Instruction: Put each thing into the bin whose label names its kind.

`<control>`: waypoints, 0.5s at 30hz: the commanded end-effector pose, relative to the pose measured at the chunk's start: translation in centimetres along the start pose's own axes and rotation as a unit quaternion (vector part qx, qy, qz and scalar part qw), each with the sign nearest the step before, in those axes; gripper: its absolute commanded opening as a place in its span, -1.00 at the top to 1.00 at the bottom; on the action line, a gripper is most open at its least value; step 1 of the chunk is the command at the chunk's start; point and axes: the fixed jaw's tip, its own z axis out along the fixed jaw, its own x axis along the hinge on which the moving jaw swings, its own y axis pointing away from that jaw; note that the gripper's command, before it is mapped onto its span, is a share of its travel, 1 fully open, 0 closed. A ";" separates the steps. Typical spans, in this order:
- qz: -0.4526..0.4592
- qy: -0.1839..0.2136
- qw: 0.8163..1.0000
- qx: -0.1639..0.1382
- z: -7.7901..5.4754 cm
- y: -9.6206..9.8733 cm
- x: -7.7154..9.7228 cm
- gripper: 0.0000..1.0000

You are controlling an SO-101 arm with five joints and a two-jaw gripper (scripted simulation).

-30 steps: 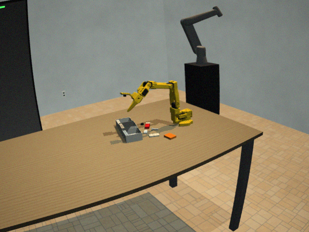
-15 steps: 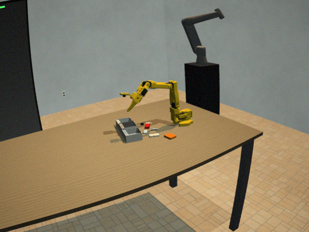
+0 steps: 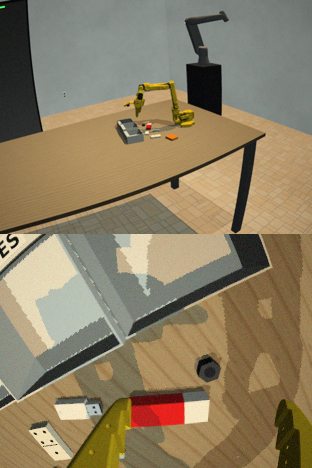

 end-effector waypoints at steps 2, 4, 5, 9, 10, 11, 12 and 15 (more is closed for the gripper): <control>0.047 0.050 0.997 0.020 0.1 -3.2 1.0 0.49; 0.055 0.060 0.996 0.023 0.2 -3.6 1.3 0.53; 0.057 0.063 0.996 0.023 0.2 -3.7 1.4 0.54; 0.058 0.064 0.996 0.024 0.2 -3.7 1.4 0.55; 0.058 0.064 0.996 0.024 0.2 -3.7 1.4 0.55; 0.058 0.064 0.996 0.024 0.2 -3.7 1.4 0.55; 0.058 0.064 0.996 0.024 0.2 -3.7 1.4 0.55; 0.058 0.064 0.996 0.024 0.2 -3.7 1.4 0.55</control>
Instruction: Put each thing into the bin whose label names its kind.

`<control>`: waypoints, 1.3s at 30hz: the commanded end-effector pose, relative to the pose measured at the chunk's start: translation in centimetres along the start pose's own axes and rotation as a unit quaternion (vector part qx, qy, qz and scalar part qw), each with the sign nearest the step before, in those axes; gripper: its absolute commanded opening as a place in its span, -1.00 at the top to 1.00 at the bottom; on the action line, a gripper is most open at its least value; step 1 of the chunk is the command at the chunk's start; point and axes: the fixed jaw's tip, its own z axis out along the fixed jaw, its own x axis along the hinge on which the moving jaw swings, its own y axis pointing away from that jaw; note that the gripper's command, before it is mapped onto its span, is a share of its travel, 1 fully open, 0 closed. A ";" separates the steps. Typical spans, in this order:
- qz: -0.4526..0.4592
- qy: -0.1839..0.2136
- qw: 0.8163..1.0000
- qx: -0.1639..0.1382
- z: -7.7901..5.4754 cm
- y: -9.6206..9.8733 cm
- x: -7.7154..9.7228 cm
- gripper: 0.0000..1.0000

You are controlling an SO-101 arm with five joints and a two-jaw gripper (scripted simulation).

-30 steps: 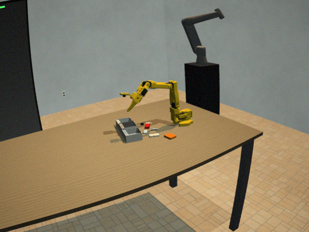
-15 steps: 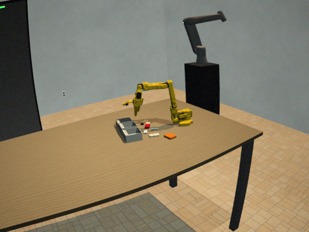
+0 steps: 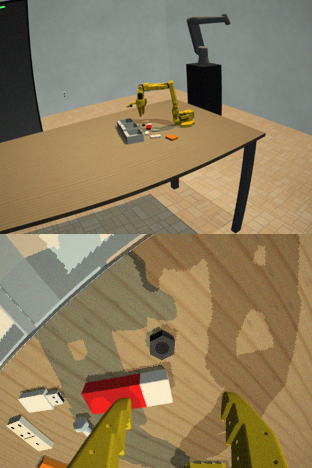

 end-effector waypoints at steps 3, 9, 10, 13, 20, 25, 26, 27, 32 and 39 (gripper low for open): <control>0.000 -0.004 1.000 -0.001 -0.3 -0.1 0.0 0.55; 0.000 -0.004 1.000 -0.001 -0.3 -0.1 0.0 0.55; 0.000 -0.004 1.000 -0.001 -0.3 -0.1 0.0 0.55; -0.001 0.026 1.000 0.005 0.4 -0.6 0.5 0.55; -0.001 0.026 1.000 0.005 0.4 -0.6 0.5 0.55; -0.001 0.026 1.000 0.005 0.4 -0.6 0.5 0.55; -0.001 0.026 1.000 0.005 0.4 -0.6 0.5 0.55; -0.001 0.026 1.000 0.005 0.4 -0.6 0.5 0.55; -0.001 0.026 1.000 0.005 0.4 -0.6 0.5 0.55; -0.001 0.026 1.000 0.005 0.9 -0.6 0.5 0.55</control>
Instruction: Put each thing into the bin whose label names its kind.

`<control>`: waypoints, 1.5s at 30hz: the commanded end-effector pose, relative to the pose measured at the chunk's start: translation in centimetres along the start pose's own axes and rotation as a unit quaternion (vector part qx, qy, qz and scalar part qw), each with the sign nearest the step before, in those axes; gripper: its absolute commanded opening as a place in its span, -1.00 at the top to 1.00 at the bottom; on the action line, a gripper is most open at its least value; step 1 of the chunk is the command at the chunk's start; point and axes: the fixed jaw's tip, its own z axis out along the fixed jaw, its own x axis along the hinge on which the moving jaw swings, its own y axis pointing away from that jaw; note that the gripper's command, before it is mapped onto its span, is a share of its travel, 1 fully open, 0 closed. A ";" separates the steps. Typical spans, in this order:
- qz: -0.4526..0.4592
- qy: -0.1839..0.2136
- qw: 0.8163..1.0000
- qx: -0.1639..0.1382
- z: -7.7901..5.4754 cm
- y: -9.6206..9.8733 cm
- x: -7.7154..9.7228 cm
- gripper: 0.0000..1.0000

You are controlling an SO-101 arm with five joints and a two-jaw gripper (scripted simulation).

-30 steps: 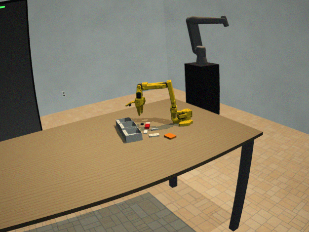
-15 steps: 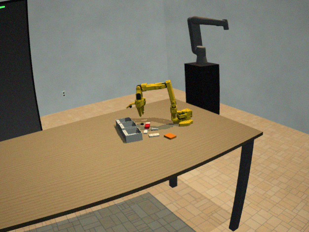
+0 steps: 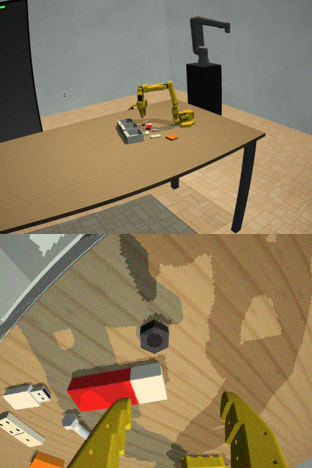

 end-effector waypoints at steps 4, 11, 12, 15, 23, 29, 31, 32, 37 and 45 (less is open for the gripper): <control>0.000 -0.013 1.000 -0.003 0.4 -0.1 -0.4 0.55; 0.000 -0.013 1.000 -0.003 1.4 0.0 -0.5 0.55; 0.000 -0.013 1.000 -0.003 1.6 0.0 -0.5 0.55; 0.000 -0.013 1.000 -0.003 2.2 0.0 -0.5 0.55; 0.000 -0.013 1.000 -0.003 3.3 0.0 -0.5 0.55; 0.000 -0.013 1.000 -0.003 4.1 -0.1 -0.4 0.55; 0.000 -0.013 1.000 -0.003 4.2 -0.1 -0.4 0.55; 0.000 -0.013 1.000 -0.003 4.3 -0.1 -0.4 0.55; 0.000 -0.013 1.000 -0.003 4.4 -0.1 -0.4 0.55; 0.000 -0.020 1.000 -0.004 4.4 0.0 -0.6 0.55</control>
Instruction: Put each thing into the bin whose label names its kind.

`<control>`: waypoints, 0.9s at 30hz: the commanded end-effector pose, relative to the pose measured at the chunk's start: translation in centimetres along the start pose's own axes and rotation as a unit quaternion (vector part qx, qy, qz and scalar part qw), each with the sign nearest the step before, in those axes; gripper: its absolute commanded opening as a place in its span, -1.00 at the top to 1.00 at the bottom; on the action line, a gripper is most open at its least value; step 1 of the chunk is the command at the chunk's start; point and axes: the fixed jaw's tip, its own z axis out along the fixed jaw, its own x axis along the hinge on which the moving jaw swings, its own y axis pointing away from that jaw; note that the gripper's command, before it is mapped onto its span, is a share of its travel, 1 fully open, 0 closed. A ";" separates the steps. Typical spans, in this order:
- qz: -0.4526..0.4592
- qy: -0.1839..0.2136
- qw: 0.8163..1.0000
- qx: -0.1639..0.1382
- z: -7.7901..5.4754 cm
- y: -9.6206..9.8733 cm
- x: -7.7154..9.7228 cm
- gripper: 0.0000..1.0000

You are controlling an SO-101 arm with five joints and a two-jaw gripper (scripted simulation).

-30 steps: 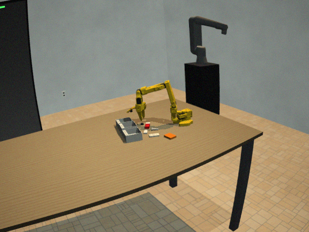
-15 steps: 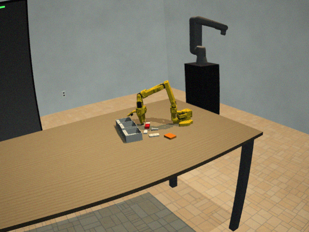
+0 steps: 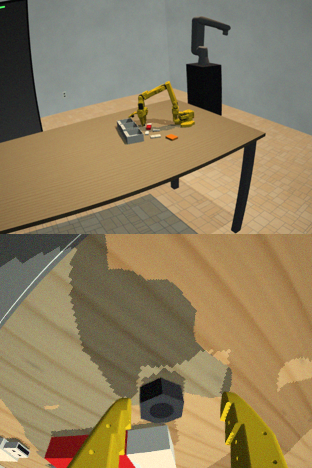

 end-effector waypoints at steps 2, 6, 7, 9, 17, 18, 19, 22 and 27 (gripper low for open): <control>0.000 -0.013 1.000 -0.003 -0.3 -0.1 -0.4 0.55; 0.000 -0.013 1.000 -0.003 -0.3 -0.1 -0.4 0.55; 0.000 -0.013 1.000 -0.003 -0.3 -0.1 -0.4 0.55; 0.000 -0.013 1.000 -0.003 -0.3 -0.1 -0.4 0.55; 0.000 -0.013 1.000 -0.003 -0.3 -0.1 -0.4 0.55; 0.000 -0.013 1.000 -0.003 -0.3 -0.1 -0.4 0.56; 0.000 -0.013 1.000 -0.003 -0.3 -0.1 -0.4 0.56; 0.000 -0.013 1.000 -0.003 -0.3 -0.1 -0.4 0.58; 0.000 -0.013 1.000 -0.003 -0.3 -0.1 -0.4 0.64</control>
